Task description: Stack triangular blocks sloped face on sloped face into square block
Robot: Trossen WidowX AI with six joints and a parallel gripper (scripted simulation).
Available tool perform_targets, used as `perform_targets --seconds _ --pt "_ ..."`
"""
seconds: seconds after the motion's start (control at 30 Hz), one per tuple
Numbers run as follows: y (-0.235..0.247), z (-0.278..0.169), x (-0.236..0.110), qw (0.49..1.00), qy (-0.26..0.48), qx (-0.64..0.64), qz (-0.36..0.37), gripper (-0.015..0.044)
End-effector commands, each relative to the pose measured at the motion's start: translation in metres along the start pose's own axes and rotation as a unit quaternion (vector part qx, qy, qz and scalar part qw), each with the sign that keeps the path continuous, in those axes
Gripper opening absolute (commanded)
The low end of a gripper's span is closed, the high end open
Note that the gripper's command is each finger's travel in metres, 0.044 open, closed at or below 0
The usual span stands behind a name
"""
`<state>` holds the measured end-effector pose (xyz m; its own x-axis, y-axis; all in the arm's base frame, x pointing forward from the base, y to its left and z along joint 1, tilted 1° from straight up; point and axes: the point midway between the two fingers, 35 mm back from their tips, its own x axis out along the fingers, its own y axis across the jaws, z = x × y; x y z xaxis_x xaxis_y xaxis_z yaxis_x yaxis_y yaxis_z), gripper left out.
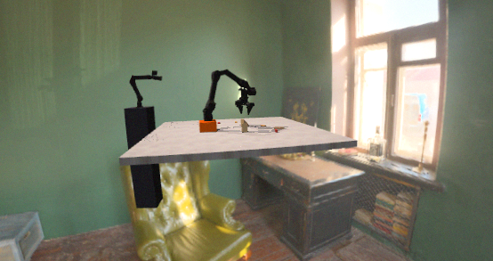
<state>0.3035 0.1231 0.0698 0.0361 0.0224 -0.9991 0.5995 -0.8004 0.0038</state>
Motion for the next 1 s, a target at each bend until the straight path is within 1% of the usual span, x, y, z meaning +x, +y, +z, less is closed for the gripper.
perform_targets --seconds 0.0,0.97 --pt "-0.001 0.001 -0.003 1.0 -0.01 0.01 0.005 0.044" --pt "0.0 -0.001 0.042 1.0 -0.01 0.01 0.005 0.044"
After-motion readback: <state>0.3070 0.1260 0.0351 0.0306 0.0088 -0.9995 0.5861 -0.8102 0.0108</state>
